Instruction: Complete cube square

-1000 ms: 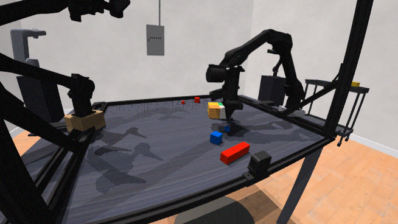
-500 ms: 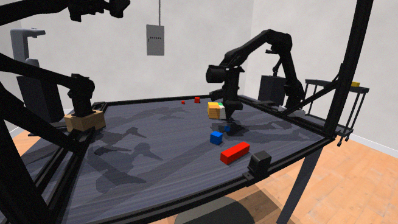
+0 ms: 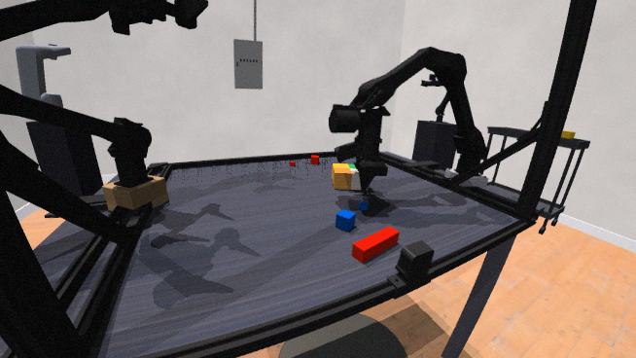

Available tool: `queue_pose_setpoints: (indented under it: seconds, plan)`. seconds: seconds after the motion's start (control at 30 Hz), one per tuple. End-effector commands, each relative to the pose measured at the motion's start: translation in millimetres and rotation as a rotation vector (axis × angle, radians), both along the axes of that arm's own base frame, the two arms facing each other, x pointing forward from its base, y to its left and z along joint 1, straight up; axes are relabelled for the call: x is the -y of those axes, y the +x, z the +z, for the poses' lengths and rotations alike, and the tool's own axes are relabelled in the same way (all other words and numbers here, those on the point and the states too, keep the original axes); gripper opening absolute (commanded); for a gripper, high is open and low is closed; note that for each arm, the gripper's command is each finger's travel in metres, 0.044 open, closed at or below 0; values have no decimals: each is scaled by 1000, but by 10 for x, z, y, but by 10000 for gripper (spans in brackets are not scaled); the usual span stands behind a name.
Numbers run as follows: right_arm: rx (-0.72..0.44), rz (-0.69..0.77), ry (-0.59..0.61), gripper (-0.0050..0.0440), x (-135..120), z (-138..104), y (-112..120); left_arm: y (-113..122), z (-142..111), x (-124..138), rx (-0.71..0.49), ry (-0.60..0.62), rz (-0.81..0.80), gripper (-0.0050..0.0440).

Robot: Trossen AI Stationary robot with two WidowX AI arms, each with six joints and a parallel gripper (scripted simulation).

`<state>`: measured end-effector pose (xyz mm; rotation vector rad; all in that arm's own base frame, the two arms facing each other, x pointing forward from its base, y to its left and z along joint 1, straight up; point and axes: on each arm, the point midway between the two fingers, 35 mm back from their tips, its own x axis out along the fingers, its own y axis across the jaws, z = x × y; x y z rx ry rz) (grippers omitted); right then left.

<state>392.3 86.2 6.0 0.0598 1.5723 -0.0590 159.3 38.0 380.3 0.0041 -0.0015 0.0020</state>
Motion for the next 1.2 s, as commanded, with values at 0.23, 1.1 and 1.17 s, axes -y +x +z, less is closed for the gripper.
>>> queue_pose_setpoints:
  seconds: [0.23, 1.1, 1.17]
  plan:
    - [2, 2, -1, 0, 37, 4, -2, -1, -1, 3, 0, -5, -2, 400]
    - [2, 2, -1, 0, 108, 4, -7, -1, -1, 3, 0, -5, -2, 400]
    - [2, 2, -1, 0, 116, 4, -7, -1, -1, 3, 0, -5, -2, 400]
